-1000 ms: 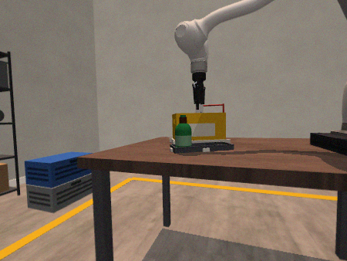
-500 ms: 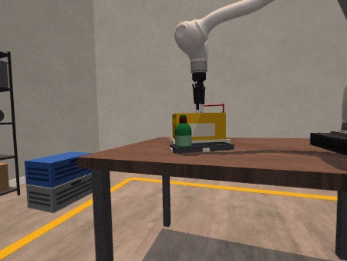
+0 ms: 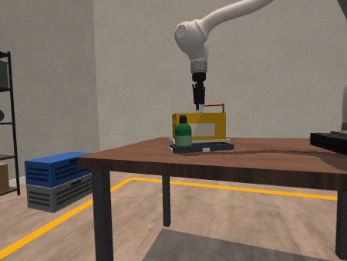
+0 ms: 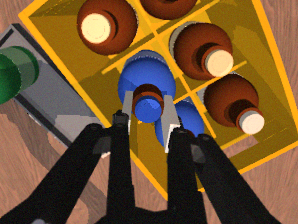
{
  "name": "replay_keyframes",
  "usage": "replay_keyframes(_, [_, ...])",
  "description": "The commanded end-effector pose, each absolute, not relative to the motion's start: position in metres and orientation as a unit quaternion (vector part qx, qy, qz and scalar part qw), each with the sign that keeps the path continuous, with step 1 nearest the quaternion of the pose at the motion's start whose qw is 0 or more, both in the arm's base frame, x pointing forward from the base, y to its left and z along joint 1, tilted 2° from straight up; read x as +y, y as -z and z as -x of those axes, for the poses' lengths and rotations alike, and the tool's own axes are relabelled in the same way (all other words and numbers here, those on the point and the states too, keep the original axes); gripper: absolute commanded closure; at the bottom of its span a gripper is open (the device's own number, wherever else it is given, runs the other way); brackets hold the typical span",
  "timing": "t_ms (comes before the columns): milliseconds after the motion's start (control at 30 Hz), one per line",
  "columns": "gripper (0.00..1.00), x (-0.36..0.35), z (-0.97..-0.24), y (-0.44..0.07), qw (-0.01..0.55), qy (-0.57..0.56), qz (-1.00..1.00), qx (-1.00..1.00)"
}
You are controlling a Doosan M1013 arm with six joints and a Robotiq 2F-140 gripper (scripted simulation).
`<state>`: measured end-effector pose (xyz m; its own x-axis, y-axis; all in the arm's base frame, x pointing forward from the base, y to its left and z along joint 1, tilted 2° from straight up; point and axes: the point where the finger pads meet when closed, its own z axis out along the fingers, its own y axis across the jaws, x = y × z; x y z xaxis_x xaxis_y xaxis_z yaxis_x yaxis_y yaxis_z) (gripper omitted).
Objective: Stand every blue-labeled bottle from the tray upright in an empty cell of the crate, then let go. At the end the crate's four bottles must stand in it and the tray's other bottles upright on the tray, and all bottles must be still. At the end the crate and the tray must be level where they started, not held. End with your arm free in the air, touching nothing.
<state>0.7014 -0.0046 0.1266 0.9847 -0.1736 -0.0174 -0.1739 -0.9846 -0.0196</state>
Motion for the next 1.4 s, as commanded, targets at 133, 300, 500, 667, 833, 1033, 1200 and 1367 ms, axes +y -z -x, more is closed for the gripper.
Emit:
replay_keyframes(133, [1.0,-0.005,-0.701,-0.125,0.011,-0.008,0.996,0.087])
replay_keyframes(300, [1.0,-0.004,-0.701,-0.124,0.011,-0.008,0.996,0.087])
replay_keyframes(500, [1.0,-0.004,-0.701,-0.121,0.011,-0.008,0.996,0.087])
replay_keyframes(667, [1.0,-0.004,-0.701,-0.12,0.011,-0.008,0.996,0.087])
replay_keyframes(833, [1.0,-0.004,-0.701,-0.117,0.011,-0.008,0.996,0.087])
replay_keyframes(1033, [1.0,-0.004,-0.701,-0.114,0.011,-0.008,0.996,0.087])
replay_keyframes(1200, [1.0,-0.004,-0.701,-0.113,0.011,-0.008,0.996,0.087])
replay_keyframes(1367, [1.0,-0.004,-0.701,-0.111,0.011,-0.008,0.996,0.087])
